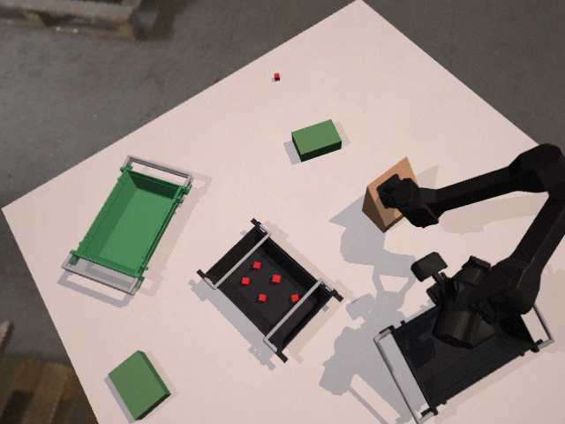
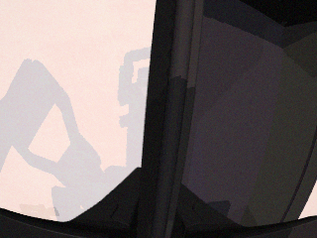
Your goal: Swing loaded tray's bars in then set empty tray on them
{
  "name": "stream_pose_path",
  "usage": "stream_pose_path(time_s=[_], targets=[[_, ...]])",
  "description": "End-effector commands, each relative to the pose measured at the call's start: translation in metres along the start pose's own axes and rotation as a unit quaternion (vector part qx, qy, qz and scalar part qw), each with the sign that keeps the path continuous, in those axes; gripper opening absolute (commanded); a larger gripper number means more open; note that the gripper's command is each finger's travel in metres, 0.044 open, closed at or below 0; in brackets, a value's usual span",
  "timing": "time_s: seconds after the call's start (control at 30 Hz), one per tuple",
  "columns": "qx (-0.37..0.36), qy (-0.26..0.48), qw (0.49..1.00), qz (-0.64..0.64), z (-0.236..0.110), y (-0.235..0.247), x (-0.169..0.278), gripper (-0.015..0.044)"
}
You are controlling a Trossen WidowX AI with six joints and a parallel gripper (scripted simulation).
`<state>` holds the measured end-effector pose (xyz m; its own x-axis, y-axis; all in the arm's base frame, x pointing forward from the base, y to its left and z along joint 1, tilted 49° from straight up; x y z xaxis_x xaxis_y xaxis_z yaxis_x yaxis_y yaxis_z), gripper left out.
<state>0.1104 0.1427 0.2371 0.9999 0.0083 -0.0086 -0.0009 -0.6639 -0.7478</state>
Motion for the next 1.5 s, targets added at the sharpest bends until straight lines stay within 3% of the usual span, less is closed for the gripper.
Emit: stream_pose_path(time_s=[0.0,0.23,1.2,1.47], targets=[[0.010,0.006,1.000,-0.009,-0.014,-0.018,0.005,0.0000],[0.010,0.007,1.000,-0.009,-0.029,-0.034,0.012,0.0000],[0.010,0.007,1.000,-0.008,-0.029,-0.035,0.012,0.0000],[-0.003,0.012,0.999,0.037,-0.030,-0.028,0.037,0.0000]])
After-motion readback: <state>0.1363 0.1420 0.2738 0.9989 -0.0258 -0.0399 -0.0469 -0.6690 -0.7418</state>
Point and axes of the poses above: the point midway between the two fingers, 35 mm back from their tips, its own z axis out along the fingers, its own y axis across the jaws, x = y × z, the point moved 1 cm from there along -z, back along the fingers, and after that the axes turned 8 degrees about -z, right-handed, at the moved point
